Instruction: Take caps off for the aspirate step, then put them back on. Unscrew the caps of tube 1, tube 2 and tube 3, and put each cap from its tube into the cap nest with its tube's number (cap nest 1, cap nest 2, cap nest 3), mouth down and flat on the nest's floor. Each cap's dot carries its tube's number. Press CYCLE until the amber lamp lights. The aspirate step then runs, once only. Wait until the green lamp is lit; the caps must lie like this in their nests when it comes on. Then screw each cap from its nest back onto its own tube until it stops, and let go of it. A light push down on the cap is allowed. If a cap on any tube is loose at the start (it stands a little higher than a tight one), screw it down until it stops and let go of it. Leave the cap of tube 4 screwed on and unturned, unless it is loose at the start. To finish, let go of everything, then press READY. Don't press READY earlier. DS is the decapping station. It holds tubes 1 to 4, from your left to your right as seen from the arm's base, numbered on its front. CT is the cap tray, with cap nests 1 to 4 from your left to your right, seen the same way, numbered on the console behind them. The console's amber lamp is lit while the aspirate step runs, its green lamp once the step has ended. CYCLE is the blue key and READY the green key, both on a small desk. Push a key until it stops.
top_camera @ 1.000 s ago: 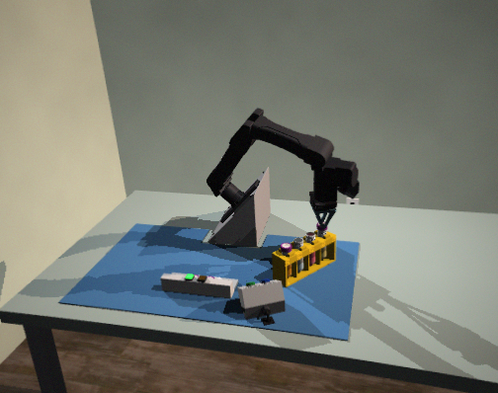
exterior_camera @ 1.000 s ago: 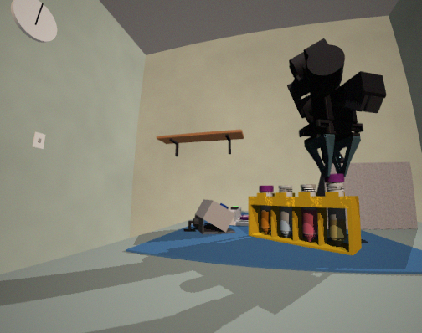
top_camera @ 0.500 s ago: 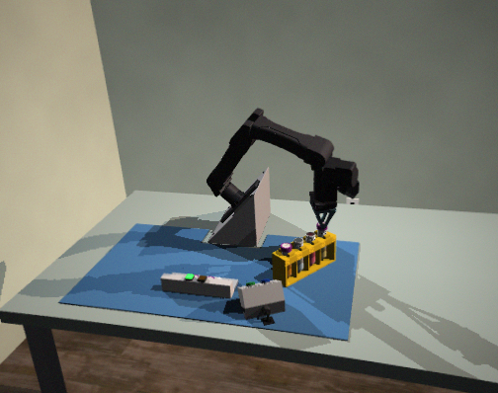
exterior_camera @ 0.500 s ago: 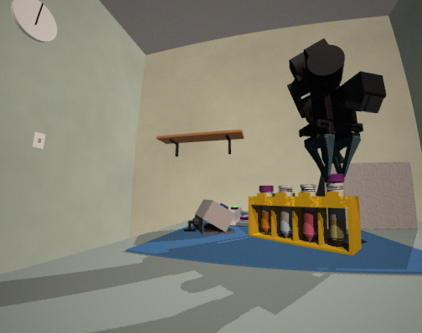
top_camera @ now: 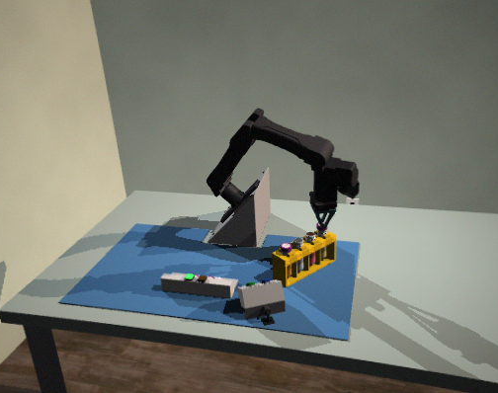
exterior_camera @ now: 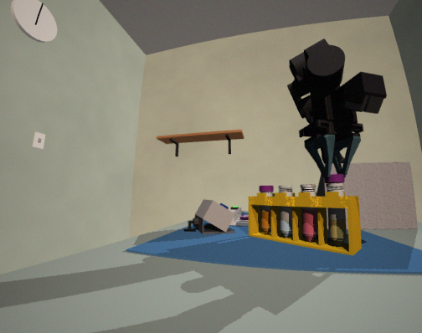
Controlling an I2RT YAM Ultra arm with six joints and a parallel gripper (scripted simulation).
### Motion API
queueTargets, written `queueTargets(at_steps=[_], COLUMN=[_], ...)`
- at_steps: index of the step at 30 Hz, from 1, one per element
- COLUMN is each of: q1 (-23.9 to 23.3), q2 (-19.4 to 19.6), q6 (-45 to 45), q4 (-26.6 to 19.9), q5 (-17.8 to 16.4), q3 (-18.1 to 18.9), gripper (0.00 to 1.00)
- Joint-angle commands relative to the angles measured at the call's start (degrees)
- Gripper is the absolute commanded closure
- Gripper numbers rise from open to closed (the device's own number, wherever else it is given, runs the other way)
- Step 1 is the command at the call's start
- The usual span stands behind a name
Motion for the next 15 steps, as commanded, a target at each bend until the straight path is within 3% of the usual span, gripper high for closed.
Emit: queueTargets(at_steps=[1,15], q1=[0.35,0.32], q2=[-0.44,-0.16], q6=[0.06,0.04], q4=[0.01,-0.18], q5=[-0.12,-0.10], q3=[0.59,1.07], gripper=[1.00,1.00])
